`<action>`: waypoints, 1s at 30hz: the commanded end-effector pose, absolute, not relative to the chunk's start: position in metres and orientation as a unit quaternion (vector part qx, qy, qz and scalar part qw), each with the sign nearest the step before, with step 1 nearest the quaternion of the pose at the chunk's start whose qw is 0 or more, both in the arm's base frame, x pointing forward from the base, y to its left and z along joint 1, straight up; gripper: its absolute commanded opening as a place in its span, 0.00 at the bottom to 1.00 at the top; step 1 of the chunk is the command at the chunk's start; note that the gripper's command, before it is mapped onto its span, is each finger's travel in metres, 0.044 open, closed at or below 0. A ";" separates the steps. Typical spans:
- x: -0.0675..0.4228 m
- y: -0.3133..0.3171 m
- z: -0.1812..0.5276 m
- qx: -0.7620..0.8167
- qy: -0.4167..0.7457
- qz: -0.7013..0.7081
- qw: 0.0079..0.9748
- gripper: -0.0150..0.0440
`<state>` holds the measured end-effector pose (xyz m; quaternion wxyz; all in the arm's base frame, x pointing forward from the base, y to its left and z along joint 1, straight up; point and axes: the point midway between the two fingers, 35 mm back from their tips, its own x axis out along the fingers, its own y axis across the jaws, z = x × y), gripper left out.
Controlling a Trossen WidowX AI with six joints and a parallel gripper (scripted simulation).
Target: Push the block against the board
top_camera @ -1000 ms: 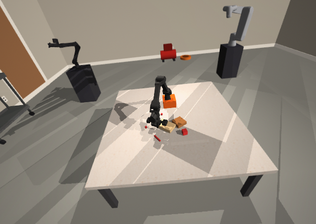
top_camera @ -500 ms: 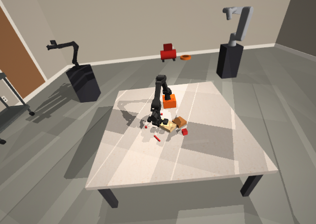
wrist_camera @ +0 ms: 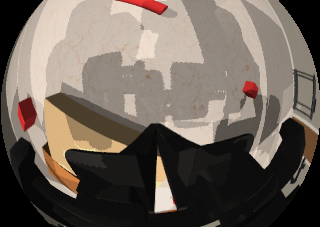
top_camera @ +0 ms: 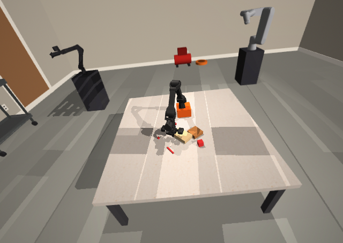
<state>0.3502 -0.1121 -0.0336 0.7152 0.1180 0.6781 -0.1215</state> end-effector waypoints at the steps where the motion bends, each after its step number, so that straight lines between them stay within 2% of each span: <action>1: 0.344 -0.106 -0.038 0.120 0.685 -0.119 0.709 0.25; 30: 0.386 -0.124 -0.036 0.120 0.683 -0.119 0.711 0.25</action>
